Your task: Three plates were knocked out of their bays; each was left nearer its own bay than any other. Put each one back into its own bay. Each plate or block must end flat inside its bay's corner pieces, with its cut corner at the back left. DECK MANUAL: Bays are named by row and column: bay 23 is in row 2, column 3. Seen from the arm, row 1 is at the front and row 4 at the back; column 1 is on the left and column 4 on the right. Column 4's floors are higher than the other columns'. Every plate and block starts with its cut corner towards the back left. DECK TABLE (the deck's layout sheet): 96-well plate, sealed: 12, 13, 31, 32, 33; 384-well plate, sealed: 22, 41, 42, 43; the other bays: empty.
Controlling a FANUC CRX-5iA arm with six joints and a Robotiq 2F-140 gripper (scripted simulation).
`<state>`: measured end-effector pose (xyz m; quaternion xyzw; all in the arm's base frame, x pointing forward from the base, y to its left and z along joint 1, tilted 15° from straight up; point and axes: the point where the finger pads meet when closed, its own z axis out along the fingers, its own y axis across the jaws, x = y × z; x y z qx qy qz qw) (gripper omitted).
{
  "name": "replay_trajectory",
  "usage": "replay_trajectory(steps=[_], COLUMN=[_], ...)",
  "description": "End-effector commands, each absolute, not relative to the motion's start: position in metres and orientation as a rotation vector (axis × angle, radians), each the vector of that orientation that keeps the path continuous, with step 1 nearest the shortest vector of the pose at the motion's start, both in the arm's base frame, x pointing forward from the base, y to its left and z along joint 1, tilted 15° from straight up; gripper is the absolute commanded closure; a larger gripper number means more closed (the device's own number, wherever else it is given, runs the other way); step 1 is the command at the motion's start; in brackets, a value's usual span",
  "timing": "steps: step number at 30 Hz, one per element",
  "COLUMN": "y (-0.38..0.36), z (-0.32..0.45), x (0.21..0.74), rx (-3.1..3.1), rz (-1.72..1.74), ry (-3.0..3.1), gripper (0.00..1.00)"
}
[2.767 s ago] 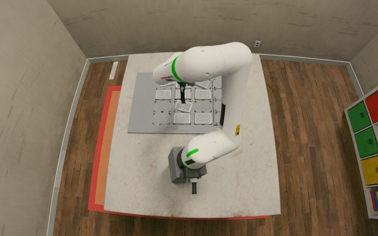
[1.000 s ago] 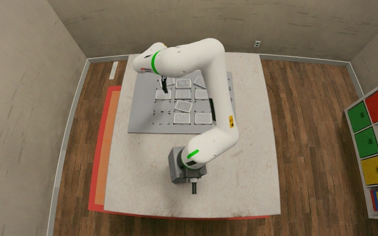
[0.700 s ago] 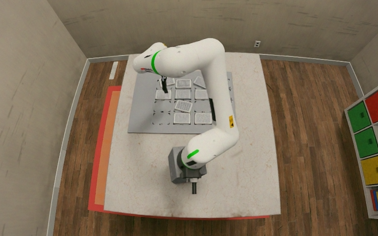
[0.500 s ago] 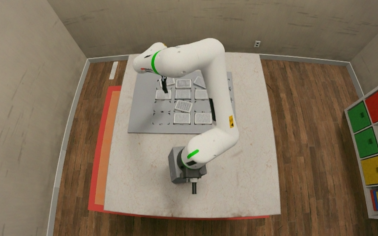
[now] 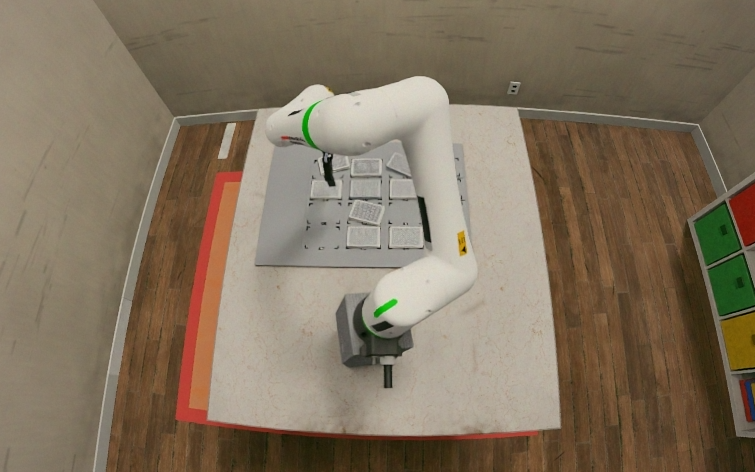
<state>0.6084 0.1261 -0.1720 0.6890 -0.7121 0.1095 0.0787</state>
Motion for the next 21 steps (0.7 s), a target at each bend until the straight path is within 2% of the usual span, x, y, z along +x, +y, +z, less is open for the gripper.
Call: replay_trajectory(steps=[1,21], y=[0.127,0.073], z=[-0.171,-0.156], x=[0.609,0.607], rx=[2.064,2.064], rz=[0.329,0.329], ry=[-2.132,-2.132], gripper=[0.00,0.00])
